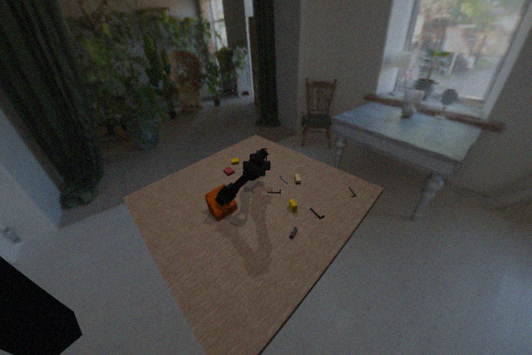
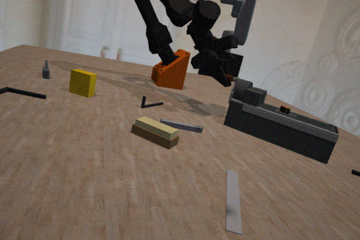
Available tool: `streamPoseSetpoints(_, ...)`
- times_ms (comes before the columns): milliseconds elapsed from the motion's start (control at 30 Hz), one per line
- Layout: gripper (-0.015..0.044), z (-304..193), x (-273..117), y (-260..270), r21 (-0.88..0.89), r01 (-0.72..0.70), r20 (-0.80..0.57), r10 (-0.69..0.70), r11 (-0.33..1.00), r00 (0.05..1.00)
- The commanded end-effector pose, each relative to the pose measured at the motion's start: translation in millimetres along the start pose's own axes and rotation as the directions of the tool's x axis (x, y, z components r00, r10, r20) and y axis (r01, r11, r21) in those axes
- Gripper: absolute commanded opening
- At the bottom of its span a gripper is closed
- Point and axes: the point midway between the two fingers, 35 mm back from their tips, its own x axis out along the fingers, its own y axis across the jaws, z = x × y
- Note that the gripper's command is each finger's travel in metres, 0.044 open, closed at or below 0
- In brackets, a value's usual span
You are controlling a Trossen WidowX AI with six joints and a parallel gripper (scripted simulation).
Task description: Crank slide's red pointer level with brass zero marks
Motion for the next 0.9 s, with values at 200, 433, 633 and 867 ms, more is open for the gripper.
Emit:
streamPoseSetpoints(200,0.0,-1,0,2,-0.006,-0.008,-0.001,0.008,1.0,1.0)
streamPoseSetpoints(433,0.0,0,0,4,-0.006,-0.008,-0.001,0.008,1.0,1.0)
streamPoseSetpoints(633,0.0,0,-1,12,-0.006,-0.008,-0.001,0.008,1.0,1.0)
streamPoseSetpoints(867,0.0,0,0,13,-0.006,-0.008,-0.001,0.008,1.0,1.0)
